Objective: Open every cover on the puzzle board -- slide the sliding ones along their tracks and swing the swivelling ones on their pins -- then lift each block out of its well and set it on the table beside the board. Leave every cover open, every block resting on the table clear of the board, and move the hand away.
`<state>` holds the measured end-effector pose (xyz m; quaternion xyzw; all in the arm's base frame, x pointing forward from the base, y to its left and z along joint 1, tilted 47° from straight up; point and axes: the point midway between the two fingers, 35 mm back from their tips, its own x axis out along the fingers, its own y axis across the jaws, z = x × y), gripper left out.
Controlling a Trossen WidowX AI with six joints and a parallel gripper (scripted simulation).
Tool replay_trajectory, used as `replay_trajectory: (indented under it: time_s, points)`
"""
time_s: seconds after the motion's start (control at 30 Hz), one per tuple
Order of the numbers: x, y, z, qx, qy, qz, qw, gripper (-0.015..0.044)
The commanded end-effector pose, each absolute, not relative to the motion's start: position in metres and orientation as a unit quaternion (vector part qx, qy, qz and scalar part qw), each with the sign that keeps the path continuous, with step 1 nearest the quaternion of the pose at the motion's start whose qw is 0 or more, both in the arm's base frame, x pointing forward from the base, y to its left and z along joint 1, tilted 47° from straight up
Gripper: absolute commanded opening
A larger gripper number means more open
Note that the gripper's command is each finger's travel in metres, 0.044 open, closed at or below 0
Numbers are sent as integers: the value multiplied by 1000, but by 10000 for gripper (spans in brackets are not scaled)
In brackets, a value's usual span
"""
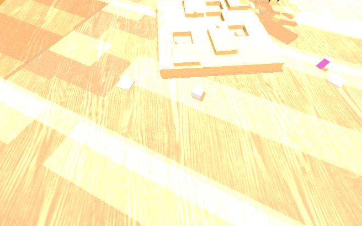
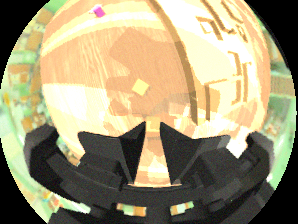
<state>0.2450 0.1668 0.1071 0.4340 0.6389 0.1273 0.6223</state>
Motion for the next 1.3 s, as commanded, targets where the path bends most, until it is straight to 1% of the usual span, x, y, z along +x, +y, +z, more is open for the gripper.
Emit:
replay_trajectory:
  time_s: [0.0,0.4,0.83,0.87,1.27]
  points:
    - [245,171,101,436,640,123,621,80]
    - [244,183,92,439,639,125,619,80]
    - [244,182,95,437,639,129,620,421]
    - [244,181,96,437,639,129,620,440]
    - [241,152,120,435,640,125,621,440]
